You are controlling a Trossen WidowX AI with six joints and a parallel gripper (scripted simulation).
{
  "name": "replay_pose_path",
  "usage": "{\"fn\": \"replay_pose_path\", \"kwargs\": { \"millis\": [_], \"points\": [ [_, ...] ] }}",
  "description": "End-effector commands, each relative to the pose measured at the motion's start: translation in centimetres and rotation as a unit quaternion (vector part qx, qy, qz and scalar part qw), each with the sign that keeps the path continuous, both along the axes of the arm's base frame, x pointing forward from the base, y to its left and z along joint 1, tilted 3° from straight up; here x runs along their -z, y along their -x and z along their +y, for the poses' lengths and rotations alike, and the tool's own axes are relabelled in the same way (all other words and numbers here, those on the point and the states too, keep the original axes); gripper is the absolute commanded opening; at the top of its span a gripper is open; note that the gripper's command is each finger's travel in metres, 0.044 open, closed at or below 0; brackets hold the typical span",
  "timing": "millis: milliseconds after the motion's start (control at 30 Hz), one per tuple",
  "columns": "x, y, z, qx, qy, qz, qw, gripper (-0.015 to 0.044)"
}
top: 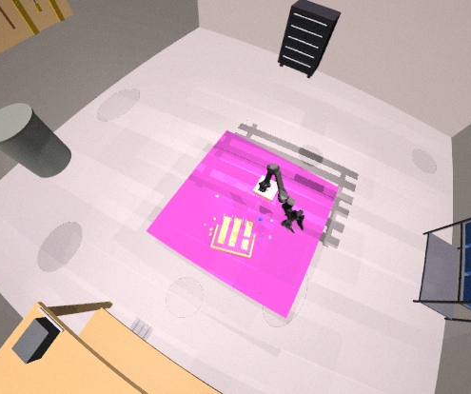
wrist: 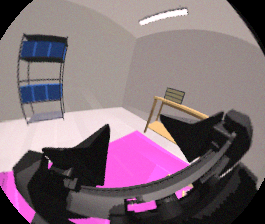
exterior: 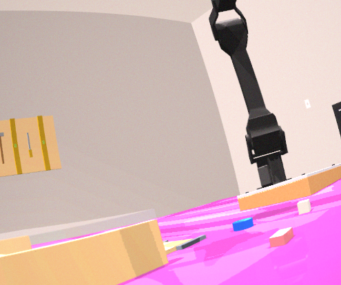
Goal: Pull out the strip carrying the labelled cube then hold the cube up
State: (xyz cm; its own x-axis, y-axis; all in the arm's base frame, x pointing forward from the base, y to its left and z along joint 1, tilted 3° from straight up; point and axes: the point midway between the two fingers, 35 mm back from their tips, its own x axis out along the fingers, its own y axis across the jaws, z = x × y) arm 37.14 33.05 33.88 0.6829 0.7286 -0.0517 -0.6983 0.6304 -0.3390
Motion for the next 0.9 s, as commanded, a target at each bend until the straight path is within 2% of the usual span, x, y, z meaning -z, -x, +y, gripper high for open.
{"fn": "replay_pose_path", "kwargs": {
  "millis": [0, 300, 600, 700, 867],
  "points": [
    [2.4, -1.8, -7.0, 0.082, 0.005, 0.061, 0.995, 0.0400],
    [7.9, -1.7, -21.1, 0.260, 0.000, 0.181, 0.948, 0.0400],
    [14.3, 3.7, -33.4, 0.440, -0.027, 0.292, 0.849, 0.0400],
    [15.9, 5.6, -35.7, 0.480, -0.037, 0.315, 0.818, 0.0400],
    [16.0, 5.7, -35.9, 0.482, -0.038, 0.317, 0.816, 0.0400]
  ]
}}
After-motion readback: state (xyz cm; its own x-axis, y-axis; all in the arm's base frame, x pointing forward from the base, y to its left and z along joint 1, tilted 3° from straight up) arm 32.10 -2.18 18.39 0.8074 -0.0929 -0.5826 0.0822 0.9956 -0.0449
